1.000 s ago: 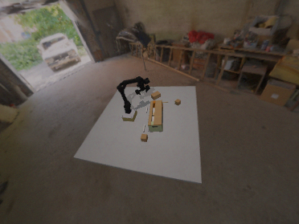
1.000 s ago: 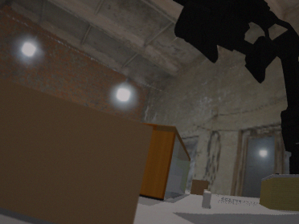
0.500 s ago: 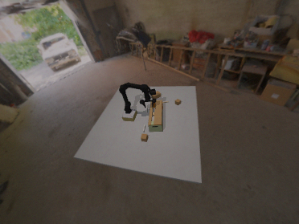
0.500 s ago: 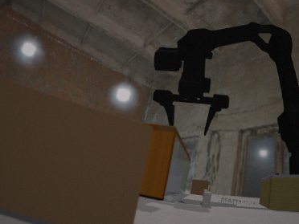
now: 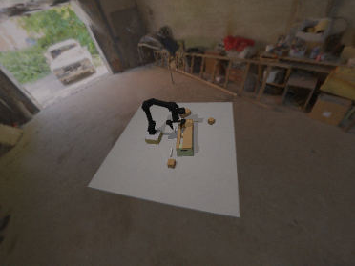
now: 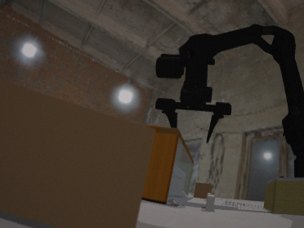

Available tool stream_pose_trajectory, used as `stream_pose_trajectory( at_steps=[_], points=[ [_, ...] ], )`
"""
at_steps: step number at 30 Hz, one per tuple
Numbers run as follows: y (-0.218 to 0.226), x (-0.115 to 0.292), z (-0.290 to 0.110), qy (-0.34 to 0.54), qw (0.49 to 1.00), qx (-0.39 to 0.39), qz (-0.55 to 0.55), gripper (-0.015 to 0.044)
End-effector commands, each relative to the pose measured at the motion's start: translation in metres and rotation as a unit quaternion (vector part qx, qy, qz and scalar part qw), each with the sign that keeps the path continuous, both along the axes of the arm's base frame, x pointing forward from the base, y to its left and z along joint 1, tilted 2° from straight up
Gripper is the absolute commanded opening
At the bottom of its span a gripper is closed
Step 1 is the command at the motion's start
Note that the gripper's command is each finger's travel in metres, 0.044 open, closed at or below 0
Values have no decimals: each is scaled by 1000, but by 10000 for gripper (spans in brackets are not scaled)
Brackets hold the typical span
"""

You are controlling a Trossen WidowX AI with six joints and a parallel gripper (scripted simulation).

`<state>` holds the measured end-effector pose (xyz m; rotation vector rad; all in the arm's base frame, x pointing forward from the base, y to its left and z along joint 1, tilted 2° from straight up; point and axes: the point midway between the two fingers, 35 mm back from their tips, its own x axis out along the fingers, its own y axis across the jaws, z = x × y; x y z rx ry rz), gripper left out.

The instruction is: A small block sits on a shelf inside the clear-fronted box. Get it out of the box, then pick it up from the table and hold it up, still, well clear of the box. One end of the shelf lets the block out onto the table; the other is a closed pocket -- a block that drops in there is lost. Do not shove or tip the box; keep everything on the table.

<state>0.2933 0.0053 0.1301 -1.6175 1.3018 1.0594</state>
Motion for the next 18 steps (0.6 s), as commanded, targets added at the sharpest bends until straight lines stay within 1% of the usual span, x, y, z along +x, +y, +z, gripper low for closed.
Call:
stream_pose_trajectory(
  at_steps=[1, 18],
  points=[
    [0, 1, -8, 1, 1000, -3, 0, 400],
    [4, 4, -35, 1, 1000, -2, 0, 400]
  ],
)
